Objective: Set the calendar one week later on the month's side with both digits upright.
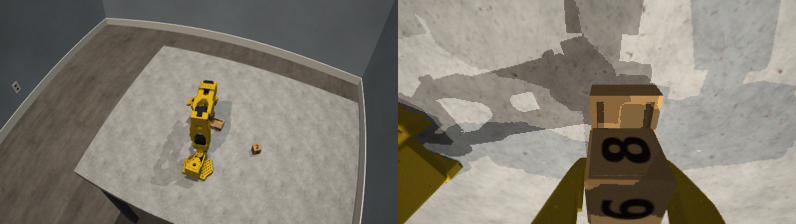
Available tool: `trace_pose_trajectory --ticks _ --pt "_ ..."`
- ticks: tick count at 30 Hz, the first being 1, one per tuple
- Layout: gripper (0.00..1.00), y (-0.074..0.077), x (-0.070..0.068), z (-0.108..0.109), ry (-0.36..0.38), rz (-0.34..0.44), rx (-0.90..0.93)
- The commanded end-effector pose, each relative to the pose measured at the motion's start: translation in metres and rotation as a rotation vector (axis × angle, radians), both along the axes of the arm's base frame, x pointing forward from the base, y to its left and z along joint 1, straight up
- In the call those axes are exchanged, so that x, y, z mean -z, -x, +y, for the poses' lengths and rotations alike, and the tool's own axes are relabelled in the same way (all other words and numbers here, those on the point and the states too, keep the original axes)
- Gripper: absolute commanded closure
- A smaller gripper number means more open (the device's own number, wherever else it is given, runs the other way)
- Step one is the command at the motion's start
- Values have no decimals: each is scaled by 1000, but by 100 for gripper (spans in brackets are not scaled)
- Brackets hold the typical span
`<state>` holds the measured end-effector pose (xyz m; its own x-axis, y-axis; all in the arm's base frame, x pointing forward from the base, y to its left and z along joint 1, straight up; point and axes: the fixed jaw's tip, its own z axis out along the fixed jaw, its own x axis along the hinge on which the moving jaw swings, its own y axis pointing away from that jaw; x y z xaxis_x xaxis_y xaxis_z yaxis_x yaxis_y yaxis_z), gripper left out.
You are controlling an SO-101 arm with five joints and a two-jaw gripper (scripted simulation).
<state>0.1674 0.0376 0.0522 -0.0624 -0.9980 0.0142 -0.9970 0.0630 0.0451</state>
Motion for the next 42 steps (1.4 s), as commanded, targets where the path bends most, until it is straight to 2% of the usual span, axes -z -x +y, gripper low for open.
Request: trace_pose_trajectory --ticks 1,6,13,17,21,26,28,34,38,42 --pt "100 -6 -20 2 -15 -64 1" --pt "100 -5 -26 2 -15 -64 1" --pt "100 -5 -26 2 -15 -64 -1" --pt "100 -4 -25 10 -17 -64 -41" --pt "100 -2 -23 30 -20 -63 -151" --pt "100 9 -17 67 -27 -60 -361" --pt "100 9 -17 67 -27 -60 -361" --pt "100 34 -10 109 -34 -57 -605" --pt "100 46 -7 123 -37 -56 -698" --pt "100 49 -6 127 -38 -56 -723"
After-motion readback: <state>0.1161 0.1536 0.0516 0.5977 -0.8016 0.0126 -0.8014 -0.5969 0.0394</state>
